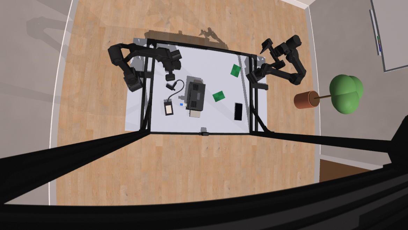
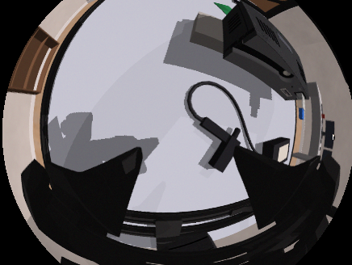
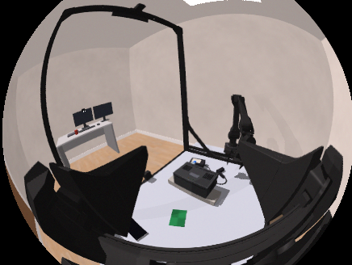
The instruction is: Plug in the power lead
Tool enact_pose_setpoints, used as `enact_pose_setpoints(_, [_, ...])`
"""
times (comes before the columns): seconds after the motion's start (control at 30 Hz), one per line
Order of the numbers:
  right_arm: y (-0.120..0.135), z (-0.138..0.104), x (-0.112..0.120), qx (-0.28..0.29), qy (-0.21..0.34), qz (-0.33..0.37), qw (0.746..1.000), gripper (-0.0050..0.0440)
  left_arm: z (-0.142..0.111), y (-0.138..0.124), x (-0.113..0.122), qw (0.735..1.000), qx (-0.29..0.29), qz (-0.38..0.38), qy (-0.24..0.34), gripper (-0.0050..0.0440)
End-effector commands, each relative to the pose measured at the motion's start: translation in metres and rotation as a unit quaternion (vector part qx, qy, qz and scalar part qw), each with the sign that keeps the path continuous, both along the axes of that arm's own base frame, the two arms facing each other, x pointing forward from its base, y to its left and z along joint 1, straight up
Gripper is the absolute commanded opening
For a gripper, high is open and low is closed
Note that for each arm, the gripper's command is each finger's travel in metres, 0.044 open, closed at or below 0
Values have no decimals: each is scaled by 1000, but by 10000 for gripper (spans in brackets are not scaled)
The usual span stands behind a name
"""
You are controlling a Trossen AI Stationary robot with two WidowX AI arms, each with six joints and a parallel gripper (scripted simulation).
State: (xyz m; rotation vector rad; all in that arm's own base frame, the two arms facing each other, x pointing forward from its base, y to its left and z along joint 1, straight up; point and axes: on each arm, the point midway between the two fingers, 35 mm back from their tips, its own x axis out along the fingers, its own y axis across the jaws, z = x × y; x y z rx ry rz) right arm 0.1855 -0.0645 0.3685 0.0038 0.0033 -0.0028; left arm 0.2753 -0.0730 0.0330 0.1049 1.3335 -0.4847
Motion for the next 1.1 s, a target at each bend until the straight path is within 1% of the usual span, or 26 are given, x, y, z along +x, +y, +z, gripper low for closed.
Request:
enact_pose_setpoints(0.0, [9,8,-11,-7,-3,0,1000,400,-9,-23,-21,994,28,-102,-21,400])
enact_pose_setpoints(0.17, [18,10,-20,-4,-3,1,1000,400,-19,-44,-42,976,54,-206,-46,400])
enact_pose_setpoints(0.33, [24,11,-25,-2,-2,1,1000,400,-24,-54,-56,960,68,-265,-62,400])
enact_pose_setpoints(0.7, [27,12,-26,-2,-2,1,1000,400,-26,-58,-61,952,74,-290,-68,400])
enact_pose_setpoints(0.83, [27,12,-26,-2,-2,1,1000,400,-38,-58,-61,952,74,-290,-68,400])
enact_pose_setpoints(1.07, [27,12,-26,-2,-2,1,1000,400,-42,-58,-61,952,74,-290,-68,400])
